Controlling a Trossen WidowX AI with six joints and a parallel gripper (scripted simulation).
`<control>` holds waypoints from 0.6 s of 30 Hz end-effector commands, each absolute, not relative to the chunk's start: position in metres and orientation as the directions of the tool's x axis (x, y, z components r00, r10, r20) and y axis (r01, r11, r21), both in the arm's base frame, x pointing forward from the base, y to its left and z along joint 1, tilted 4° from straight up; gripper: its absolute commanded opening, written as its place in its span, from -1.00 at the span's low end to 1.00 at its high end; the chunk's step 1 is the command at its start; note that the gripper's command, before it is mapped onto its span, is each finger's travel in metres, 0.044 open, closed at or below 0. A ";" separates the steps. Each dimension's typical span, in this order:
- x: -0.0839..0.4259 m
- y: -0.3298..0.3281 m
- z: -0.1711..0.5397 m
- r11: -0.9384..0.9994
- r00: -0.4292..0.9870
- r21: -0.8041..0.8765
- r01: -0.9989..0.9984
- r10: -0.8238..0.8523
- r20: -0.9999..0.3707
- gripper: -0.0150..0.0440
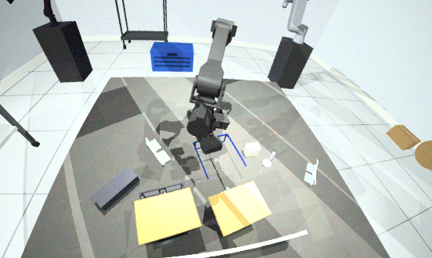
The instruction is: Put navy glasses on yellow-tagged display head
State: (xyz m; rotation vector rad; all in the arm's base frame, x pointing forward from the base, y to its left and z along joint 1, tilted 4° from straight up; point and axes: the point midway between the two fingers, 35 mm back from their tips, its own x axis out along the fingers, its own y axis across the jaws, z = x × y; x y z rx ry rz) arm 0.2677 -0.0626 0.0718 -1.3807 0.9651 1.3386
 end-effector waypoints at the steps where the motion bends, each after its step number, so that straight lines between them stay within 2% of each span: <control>1: 0.267 -0.061 0.069 -0.223 0.080 -0.088 -0.971 0.044 -0.996 -0.49; 18: 0.269 -0.059 0.048 -0.222 0.086 -0.098 -0.970 0.061 -0.994 -0.49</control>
